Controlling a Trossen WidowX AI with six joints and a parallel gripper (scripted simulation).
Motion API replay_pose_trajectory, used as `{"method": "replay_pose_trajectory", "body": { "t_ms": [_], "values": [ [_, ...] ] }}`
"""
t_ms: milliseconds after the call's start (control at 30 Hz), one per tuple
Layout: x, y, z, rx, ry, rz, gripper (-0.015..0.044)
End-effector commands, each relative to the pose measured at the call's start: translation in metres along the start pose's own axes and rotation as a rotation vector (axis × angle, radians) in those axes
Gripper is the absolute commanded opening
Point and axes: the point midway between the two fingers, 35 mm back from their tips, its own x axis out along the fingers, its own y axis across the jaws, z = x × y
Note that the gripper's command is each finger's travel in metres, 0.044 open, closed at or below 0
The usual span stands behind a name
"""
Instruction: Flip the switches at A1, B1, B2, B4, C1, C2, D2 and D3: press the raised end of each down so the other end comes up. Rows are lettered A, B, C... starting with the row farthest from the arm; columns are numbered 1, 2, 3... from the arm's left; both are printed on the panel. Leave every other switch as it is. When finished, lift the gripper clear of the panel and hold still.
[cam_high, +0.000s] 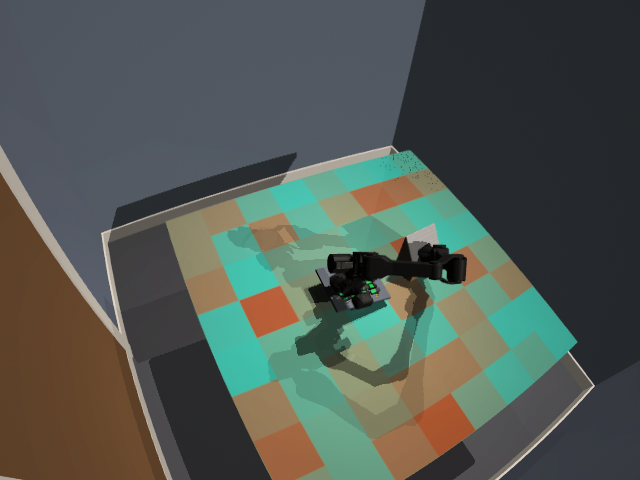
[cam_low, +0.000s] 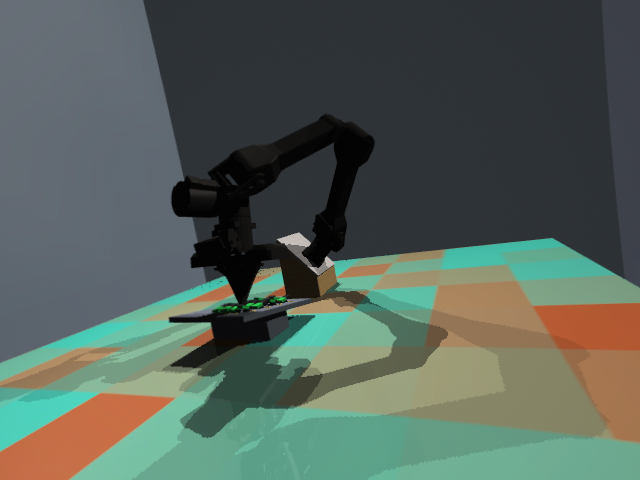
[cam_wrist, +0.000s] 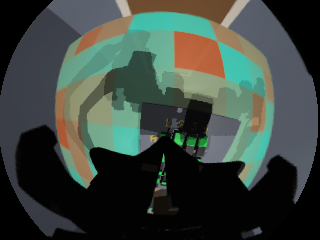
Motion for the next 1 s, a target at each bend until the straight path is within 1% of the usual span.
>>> {"method": "replay_pose_trajectory", "body": {
  "t_ms": [0,967],
  "values": [
    [0.0009,-0.0004,-0.0004,0.006,0.001,0.003,0.0],
    [0.0034,-0.0004,-0.0004,0.006,0.001,0.003,0.0]
  ]
}}
